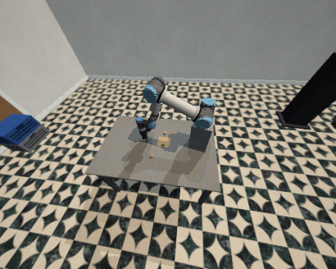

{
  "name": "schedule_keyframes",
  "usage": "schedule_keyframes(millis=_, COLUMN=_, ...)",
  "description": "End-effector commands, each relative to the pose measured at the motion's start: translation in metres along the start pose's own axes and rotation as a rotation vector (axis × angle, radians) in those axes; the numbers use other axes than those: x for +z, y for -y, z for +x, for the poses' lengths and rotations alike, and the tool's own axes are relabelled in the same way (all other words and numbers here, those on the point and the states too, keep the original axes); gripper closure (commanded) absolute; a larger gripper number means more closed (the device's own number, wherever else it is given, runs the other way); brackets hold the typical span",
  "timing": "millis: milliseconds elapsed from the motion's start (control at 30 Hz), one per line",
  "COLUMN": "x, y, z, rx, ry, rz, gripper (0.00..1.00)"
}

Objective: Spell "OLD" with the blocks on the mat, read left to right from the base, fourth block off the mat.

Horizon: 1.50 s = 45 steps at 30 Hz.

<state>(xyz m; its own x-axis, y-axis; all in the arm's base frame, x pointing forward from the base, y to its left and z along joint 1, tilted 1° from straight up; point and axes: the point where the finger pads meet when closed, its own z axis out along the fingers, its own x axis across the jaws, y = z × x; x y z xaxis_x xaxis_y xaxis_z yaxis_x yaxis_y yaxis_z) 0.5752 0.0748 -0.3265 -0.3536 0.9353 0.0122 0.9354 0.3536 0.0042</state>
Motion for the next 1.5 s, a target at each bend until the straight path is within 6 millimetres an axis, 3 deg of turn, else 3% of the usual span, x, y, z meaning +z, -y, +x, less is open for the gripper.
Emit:
schedule_keyframes(millis=0, x=-0.001, y=-0.001, z=0.000, rx=0.000, ry=0.001, rz=-0.002, gripper=0.51)
schedule_keyframes(millis=700, x=-0.001, y=-0.001, z=0.000, rx=0.000, ry=0.001, rz=-0.002, gripper=0.51)
schedule_keyframes(millis=933, x=-0.010, y=-0.001, z=0.000, rx=0.000, ry=0.001, rz=-0.002, gripper=0.51)
schedule_keyframes(millis=1333, x=-0.078, y=-0.001, z=0.000, rx=0.000, ry=0.001, rz=-0.002, gripper=0.51)
schedule_keyframes(millis=1467, x=-0.091, y=-0.001, z=0.000, rx=0.000, ry=0.001, rz=-0.002, gripper=0.51)
